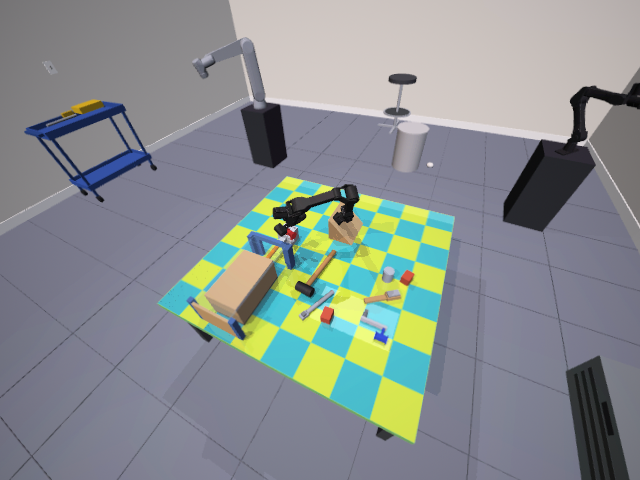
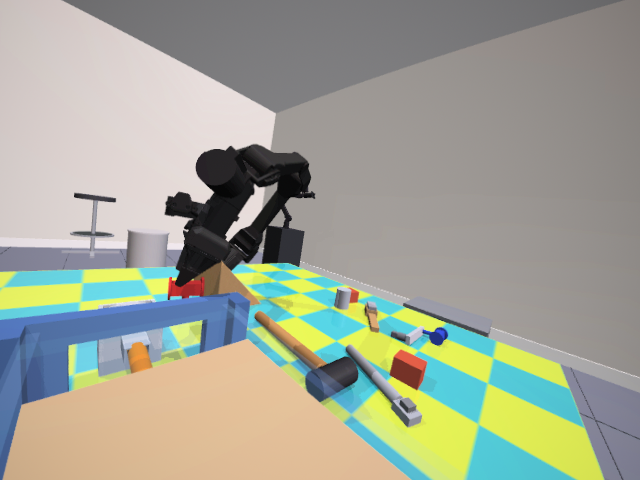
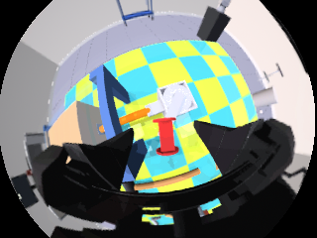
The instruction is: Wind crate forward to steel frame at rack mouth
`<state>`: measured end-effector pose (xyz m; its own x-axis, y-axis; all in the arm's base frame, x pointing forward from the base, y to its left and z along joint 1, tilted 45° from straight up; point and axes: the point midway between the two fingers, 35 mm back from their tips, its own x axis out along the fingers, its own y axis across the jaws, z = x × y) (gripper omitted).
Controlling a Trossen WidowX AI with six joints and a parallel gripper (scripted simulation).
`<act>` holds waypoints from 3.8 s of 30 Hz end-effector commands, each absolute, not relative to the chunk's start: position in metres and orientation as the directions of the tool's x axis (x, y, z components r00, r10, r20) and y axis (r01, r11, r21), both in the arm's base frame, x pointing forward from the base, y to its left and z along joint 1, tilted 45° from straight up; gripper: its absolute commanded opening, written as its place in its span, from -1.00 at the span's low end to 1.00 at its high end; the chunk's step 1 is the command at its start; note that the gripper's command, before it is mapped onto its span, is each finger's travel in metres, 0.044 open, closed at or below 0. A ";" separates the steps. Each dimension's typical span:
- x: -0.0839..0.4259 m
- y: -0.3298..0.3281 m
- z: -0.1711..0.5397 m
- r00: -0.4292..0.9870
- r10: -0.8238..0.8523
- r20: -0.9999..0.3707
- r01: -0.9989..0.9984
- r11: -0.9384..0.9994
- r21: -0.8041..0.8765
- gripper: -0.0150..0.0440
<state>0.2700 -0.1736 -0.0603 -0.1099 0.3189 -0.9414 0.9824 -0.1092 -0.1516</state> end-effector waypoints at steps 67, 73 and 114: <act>0.259 -0.141 -0.085 -0.108 0.326 -0.939 0.982 -0.113 -0.153 -0.49; 0.252 -0.138 -0.082 -0.109 0.326 -0.939 0.982 -0.113 -0.153 -0.49; 0.191 -0.129 -0.071 -0.113 0.326 -0.939 0.981 -0.113 -0.157 -0.49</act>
